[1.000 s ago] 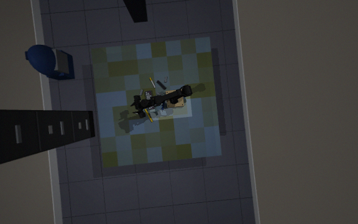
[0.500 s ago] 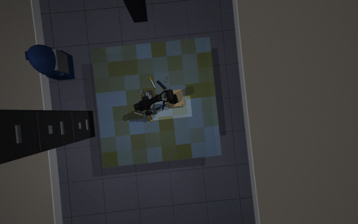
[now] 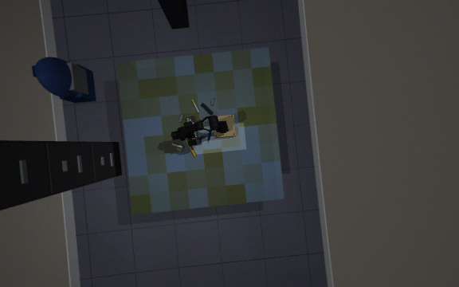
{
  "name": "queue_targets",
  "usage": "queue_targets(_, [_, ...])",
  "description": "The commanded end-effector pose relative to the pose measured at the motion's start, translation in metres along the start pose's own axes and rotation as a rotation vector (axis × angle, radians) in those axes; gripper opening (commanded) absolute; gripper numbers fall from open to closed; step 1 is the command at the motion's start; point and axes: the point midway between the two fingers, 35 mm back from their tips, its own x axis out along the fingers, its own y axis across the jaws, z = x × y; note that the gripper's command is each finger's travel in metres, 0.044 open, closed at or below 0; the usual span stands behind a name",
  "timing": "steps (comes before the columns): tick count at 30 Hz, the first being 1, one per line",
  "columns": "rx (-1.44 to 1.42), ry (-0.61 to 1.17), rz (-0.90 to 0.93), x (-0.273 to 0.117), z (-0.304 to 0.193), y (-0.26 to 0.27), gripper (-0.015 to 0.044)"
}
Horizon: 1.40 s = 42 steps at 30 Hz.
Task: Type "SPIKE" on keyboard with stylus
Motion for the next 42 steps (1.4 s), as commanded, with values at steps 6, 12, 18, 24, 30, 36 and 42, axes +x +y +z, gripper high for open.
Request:
queue_targets(6, [0.012,0.001,-0.006,-0.001,-0.001,-0.056,0.0000])
queue_targets(12, [0.012,0.001,-0.006,-0.001,-0.001,-0.056,0.0000])
queue_targets(18, [0.012,0.001,-0.010,-0.001,0.000,-0.102,0.0000])
queue_targets(24, [0.012,0.001,-0.012,-0.001,-0.002,-0.121,0.0000])
queue_targets(30, [0.012,0.001,-0.012,-0.001,-0.002,-0.121,0.0000])
queue_targets(36, [0.012,0.003,-0.010,-0.001,-0.031,-0.095,0.0000])
queue_targets(42, [0.012,0.003,-0.010,-0.001,-0.033,-0.094,0.0000])
